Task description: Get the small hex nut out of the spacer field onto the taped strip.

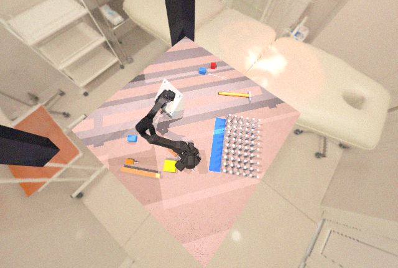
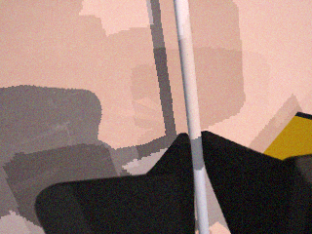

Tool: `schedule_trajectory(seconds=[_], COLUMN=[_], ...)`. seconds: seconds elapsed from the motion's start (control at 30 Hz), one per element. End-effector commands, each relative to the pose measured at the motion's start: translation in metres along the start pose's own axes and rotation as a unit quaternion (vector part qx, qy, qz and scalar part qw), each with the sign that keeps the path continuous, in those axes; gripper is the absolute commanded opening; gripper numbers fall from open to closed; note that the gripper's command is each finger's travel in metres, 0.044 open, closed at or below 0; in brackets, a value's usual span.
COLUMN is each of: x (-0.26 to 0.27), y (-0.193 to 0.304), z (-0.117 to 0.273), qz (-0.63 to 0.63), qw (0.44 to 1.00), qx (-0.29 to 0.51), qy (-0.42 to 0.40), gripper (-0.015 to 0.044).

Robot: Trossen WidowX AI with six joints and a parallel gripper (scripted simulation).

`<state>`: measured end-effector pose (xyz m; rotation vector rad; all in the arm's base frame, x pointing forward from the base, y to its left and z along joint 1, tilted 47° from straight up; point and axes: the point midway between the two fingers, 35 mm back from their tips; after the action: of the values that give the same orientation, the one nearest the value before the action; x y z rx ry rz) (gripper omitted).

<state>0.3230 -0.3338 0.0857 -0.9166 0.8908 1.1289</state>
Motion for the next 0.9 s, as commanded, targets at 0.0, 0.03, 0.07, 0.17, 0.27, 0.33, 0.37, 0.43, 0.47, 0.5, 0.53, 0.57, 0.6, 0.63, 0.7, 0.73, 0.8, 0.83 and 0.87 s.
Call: schedule_trajectory(seconds=[0.0,0.03,0.07,0.17,0.27,0.33,0.37,0.43,0.47,0.5,0.53,0.57,0.6,0.63,0.7,0.73,0.8,0.83,0.87], x=[0.0003,0.0003,0.0003,0.0003,0.0003,0.0003,0.0003,0.0003,0.0003,0.0003,0.0004,0.0004,0.0004,0.0004,0.0004,0.0004,0.0004,0.0004,0.0004], y=[0.0028,0.0028,0.0028,0.0028,0.0028,0.0029,0.0029,0.0029,0.0029,0.0029,0.0029,0.0029,0.0029,0.0029,0.0029,0.0029,0.0029,0.0029,0.0029], z=[-0.0041,-0.0041,-0.0041,-0.0041,-0.0041,-0.0041,-0.0041,-0.0041,-0.0041,-0.0041,-0.0042,-0.0042,-0.0042,-0.0042,-0.0042,-0.0042,-0.0042,-0.0042,-0.0042], qz=[0.0,0.0,0.0,0.0,0.001,0.001,0.001,0.001,0.001,0.001,0.001,0.001,0.001,0.002,0.002,0.002,0.002,0.002,0.002], qw=[1.0,1.0,1.0,1.0,1.0,1.0,1.0,1.0,1.0,1.0,1.0,1.0,1.0,1.0,1.0,1.0,1.0,1.0,1.0], qx=[0.001,0.0,0.0,-0.002,-0.004,-0.005,-0.005,-0.006,-0.007,-0.007,-0.008,-0.008,-0.009,-0.009,-0.01,-0.011,-0.012,-0.012,-0.012], qy=[-0.001,0.0,0.001,0.003,0.005,0.006,0.007,0.008,0.009,0.01,0.01,0.011,0.011,0.012,0.013,0.014,0.015,0.016,0.016], gripper=[0.0,0.0,0.0,0.0,0.0,0.0,0.0,0.0,0.0,0.0,0.0,0.0,0.0,0.0,0.0,0.0,0.0,0.0,0.0])
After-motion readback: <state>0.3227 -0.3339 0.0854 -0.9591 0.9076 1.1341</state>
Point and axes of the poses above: the point midway between the two fingers, 35 mm back from their tips, its own z axis back along the fingers, its own x axis across the jaws, y = z × x, and after that the axes turned 9 degrees about -z, right-handed
